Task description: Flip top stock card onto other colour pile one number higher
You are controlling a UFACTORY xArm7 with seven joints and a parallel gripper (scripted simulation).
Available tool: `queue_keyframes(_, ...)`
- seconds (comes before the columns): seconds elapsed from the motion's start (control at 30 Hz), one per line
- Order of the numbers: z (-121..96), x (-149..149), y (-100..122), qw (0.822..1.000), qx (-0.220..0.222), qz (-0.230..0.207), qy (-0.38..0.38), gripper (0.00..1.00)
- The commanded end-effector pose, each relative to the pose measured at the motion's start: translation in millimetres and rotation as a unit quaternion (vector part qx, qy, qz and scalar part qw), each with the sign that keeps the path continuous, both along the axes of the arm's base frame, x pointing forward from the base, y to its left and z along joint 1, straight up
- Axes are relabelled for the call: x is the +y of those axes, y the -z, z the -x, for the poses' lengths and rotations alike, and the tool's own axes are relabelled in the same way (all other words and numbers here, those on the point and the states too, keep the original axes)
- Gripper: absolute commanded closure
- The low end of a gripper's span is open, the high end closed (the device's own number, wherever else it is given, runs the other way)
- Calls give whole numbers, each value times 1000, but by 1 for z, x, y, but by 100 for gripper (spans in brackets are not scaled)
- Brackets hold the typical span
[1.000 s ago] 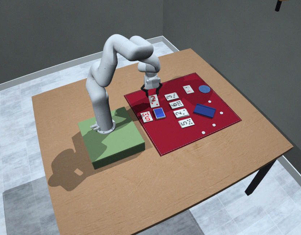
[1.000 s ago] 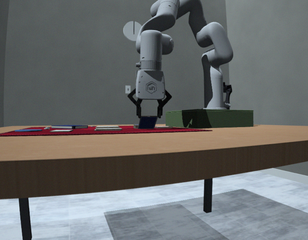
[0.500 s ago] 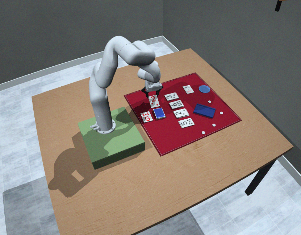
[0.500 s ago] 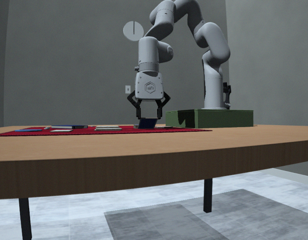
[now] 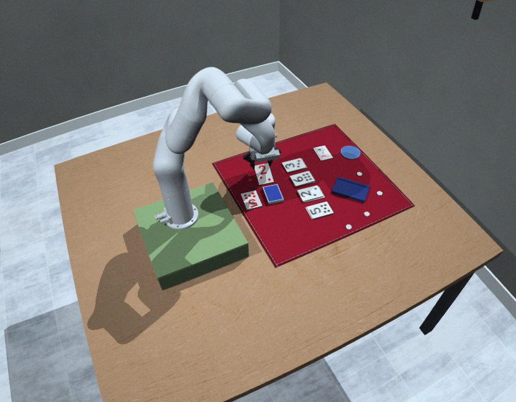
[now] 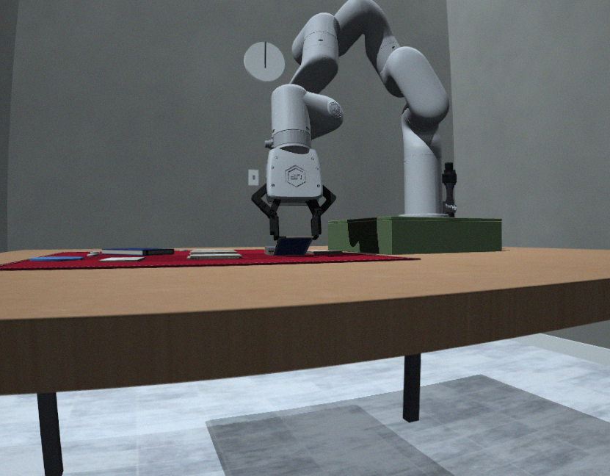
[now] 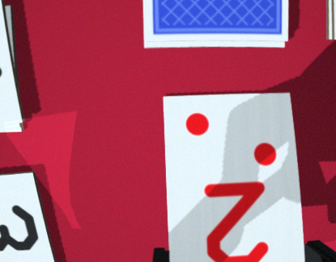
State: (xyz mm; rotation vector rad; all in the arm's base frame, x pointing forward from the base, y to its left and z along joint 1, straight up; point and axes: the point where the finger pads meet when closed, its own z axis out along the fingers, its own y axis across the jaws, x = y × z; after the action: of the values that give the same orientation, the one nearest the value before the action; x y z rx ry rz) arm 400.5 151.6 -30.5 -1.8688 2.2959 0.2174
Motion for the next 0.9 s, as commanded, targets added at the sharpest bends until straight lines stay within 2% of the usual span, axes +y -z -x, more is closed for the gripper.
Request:
queue_keyframes(0.0,-1,0,0,1000,-3,-18,-2,26)
queue_keyframes(0.4,-1,0,2,999,-8,-48,-2,26)
queue_keyframes(0.87,-1,0,2,998,-11,-59,-2,26)
